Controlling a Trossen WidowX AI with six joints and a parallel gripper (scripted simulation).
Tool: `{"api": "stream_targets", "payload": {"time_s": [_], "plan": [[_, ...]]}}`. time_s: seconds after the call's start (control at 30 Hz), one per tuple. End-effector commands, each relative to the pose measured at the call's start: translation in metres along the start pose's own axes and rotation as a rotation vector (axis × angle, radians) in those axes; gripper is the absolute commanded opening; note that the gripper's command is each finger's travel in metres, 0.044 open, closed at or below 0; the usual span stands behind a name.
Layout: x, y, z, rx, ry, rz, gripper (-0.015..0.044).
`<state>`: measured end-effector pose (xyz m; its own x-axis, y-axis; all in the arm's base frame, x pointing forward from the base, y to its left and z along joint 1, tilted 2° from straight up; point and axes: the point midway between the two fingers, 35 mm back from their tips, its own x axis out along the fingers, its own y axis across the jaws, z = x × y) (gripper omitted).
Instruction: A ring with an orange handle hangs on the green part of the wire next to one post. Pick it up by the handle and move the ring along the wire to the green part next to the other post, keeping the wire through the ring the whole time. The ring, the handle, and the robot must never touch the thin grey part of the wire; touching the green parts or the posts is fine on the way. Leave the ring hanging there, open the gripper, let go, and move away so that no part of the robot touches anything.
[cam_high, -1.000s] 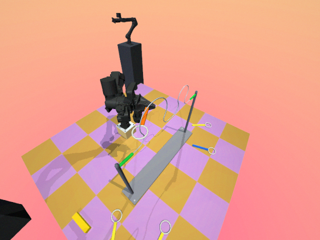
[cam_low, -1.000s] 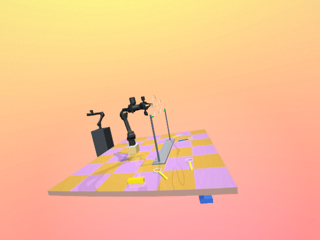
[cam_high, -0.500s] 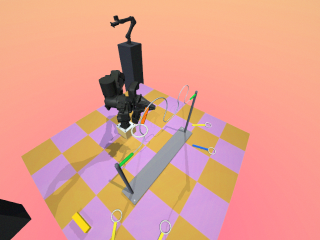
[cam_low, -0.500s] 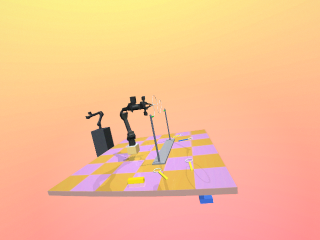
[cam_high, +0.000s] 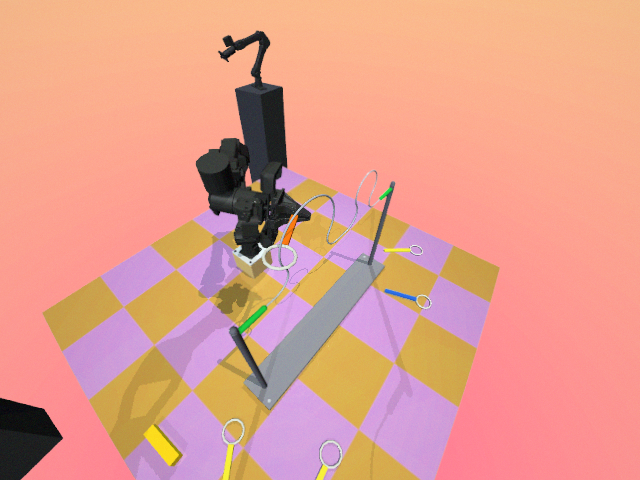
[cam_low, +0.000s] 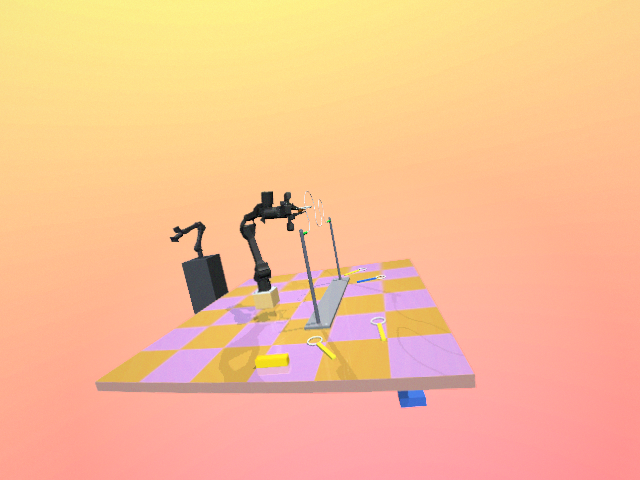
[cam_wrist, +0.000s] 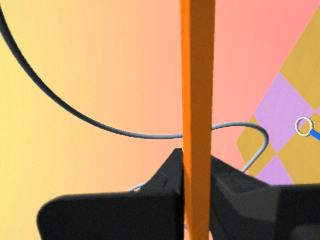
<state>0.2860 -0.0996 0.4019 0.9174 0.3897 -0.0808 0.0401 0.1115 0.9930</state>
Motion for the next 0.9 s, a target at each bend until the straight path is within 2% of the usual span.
{"api": "stream_targets", "payload": {"time_s": [0.0, 0.87], "plan": [[-0.0003, 0.0017, 0.0005, -0.042, -0.006, -0.018, -0.015], [-0.0003, -0.0049, 0.0012, -0.237, -0.02, -0.153, -0.015]]}}
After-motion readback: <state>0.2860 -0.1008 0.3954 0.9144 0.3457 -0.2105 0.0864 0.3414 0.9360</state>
